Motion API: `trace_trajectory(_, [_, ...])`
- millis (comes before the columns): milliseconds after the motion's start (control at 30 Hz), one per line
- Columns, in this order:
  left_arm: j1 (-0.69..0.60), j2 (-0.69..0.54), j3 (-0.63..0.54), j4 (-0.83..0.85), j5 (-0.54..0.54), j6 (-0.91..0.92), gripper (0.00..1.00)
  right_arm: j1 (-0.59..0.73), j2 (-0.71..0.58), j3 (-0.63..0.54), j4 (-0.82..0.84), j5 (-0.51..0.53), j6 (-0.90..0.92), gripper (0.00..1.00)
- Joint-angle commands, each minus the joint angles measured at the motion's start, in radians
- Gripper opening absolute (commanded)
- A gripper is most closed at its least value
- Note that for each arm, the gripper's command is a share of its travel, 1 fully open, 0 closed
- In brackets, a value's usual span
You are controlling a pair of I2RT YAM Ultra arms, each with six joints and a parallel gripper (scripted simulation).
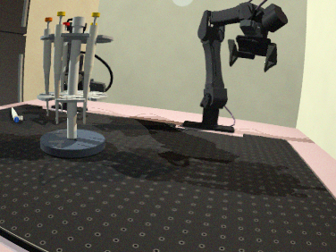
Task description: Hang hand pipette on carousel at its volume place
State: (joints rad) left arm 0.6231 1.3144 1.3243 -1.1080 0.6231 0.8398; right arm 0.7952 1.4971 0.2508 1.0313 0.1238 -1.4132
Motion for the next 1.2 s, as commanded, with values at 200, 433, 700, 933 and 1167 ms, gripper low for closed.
trace_trajectory(200, [0.009, 0.001, 0.015, 0.012, 0.021, 0.007, 1.0, 0.047, 0.251, 0.049, 0.419, 0.095, -0.156, 0.49])
trace_trajectory(433, [0.009, 0.001, 0.015, 0.012, 0.021, 0.007, 1.0, 0.044, 0.29, 0.055, 0.475, 0.081, -0.164, 0.49])
trace_trajectory(700, [0.009, 0.001, 0.015, 0.012, 0.021, 0.007, 1.0, 0.034, 0.318, 0.096, 0.464, 0.061, -0.155, 0.49])
trace_trajectory(933, [0.009, 0.001, 0.015, 0.012, 0.021, 0.007, 1.0, 0.024, 0.35, 0.15, 0.418, 0.051, -0.155, 0.49])
trace_trajectory(1167, [0.009, 0.001, 0.015, 0.012, 0.021, 0.007, 1.0, 0.03, 0.348, 0.157, 0.419, 0.055, -0.157, 0.49])
